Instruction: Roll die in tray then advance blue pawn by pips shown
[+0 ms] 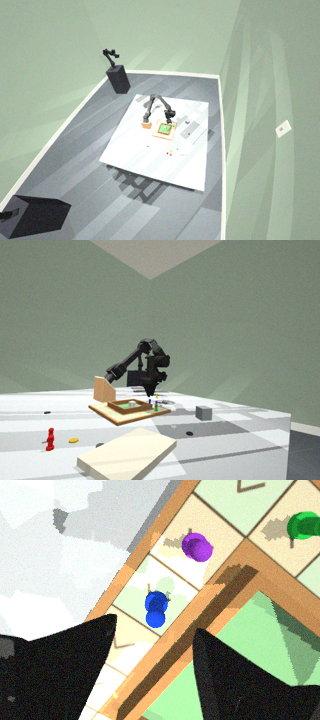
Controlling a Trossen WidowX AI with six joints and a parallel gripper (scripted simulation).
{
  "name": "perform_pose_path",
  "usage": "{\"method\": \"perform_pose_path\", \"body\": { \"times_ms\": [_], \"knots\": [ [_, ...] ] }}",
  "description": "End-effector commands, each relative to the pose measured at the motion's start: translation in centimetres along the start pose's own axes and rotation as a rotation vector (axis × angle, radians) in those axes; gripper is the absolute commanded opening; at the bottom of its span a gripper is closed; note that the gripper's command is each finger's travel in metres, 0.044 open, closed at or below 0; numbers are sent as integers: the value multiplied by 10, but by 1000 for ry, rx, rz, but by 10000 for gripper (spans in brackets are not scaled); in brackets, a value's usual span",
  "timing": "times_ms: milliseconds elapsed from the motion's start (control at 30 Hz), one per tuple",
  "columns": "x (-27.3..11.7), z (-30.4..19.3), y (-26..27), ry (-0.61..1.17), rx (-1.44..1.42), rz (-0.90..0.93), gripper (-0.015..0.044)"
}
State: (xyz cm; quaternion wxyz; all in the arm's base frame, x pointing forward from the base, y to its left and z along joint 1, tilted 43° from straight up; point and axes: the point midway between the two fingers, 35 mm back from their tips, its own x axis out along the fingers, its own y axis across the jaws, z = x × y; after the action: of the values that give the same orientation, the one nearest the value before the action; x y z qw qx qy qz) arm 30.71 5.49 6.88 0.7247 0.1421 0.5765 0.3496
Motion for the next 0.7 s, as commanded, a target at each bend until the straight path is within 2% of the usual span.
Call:
{"method": "perform_pose_path", "body": {
  "times_ms": [0,667],
  "knots": [
    [9,-2,0,4,8,9,200],
    [38,-2,1,3,8,11,200]
  ]
}}
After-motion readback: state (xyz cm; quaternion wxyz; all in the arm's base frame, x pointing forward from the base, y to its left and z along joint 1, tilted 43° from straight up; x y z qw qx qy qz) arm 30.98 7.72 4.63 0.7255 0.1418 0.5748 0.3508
